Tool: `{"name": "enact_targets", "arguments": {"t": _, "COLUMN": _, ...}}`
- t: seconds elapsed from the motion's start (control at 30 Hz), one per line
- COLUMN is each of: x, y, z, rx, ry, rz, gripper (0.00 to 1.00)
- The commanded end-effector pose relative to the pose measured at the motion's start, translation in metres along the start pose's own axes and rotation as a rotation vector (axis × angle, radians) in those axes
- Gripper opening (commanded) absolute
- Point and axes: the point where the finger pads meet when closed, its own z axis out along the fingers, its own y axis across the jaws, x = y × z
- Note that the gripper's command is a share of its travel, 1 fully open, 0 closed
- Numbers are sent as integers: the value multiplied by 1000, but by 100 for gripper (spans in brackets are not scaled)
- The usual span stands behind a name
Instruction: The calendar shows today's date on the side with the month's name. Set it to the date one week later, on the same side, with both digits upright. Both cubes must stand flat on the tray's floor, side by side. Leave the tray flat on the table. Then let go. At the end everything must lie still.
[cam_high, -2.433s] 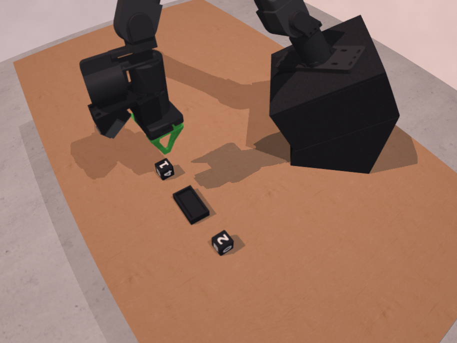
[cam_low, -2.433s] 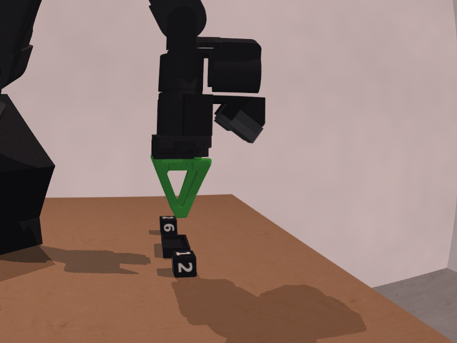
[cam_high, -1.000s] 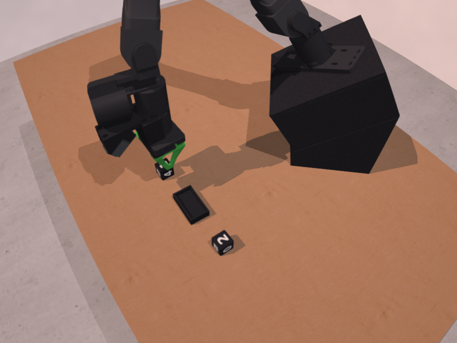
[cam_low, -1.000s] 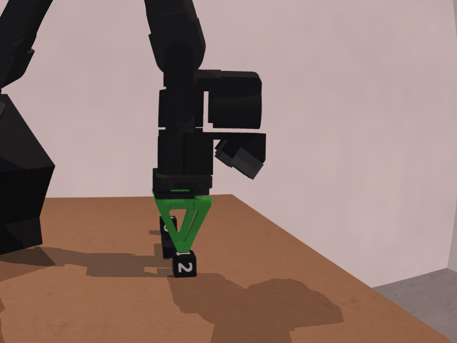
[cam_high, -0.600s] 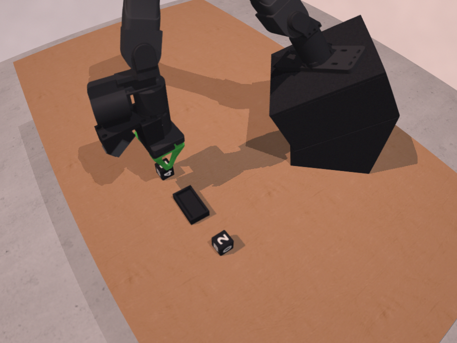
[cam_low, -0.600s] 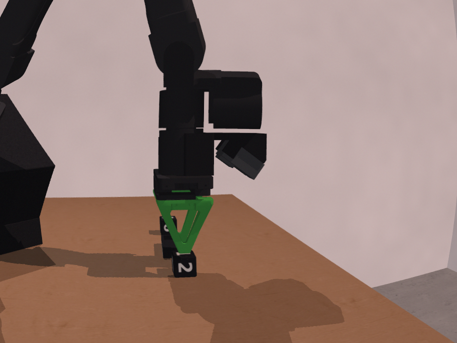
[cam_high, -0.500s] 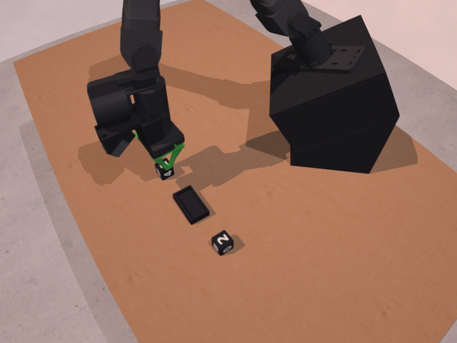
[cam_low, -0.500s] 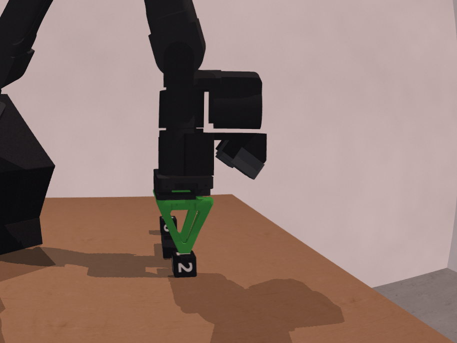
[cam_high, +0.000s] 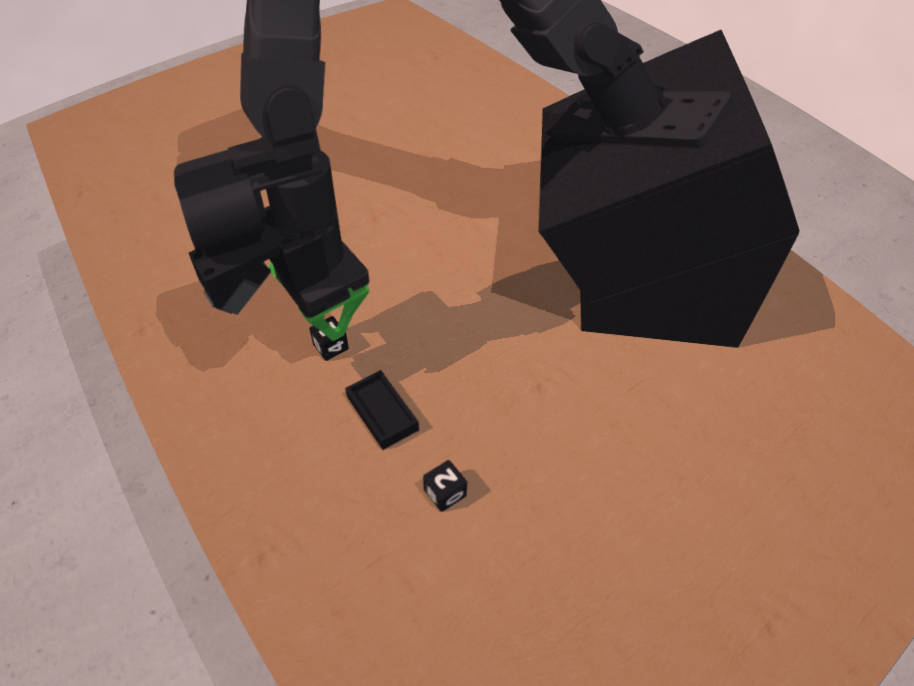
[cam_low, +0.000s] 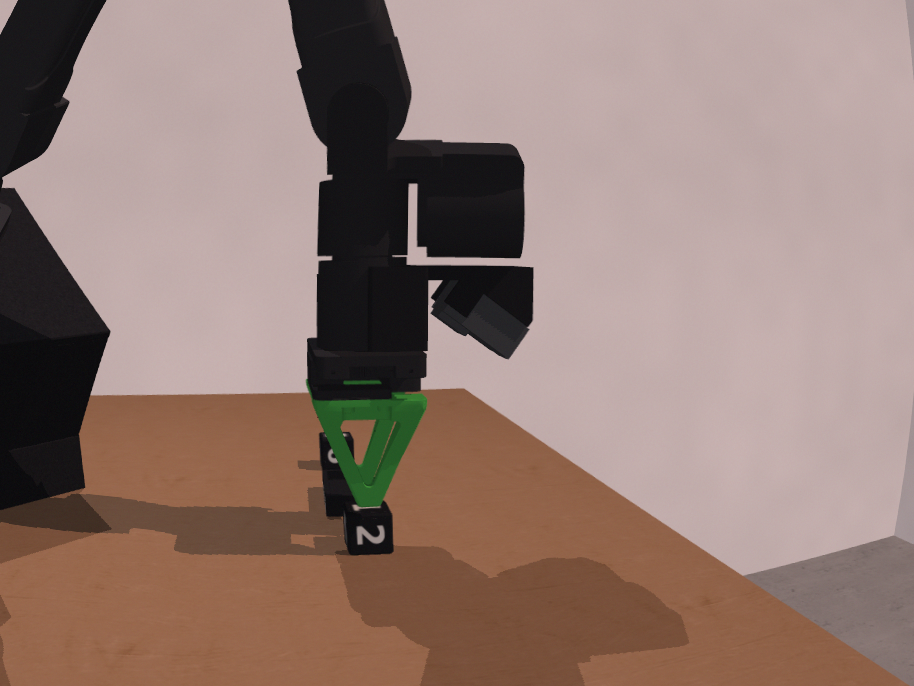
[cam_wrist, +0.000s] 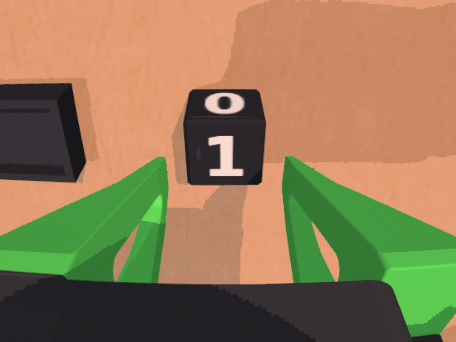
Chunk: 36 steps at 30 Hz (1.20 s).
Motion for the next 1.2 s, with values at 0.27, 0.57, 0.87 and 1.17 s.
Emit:
{"name": "enact_targets", "arguments": {"t": 0.27, "x": -6, "y": 0, "z": -2, "rx": -2, "ry": -26, "rz": -1, "gripper": 45}}
{"name": "enact_targets", "arguments": {"t": 0.57, "x": -11, "y": 0, "z": -3, "rx": -1, "ry": -33, "rz": 1, "gripper": 45}}
{"name": "enact_targets", "arguments": {"t": 0.87, "x": -16, "y": 0, "z": -4, "rx": 0, "ry": -40, "rz": 2, "gripper": 45}}
{"name": "enact_targets", "arguments": {"t": 1.17, "x": -17, "y": -1, "z": -6, "rx": 1, "ry": -45, "rz": 4, "gripper": 45}}
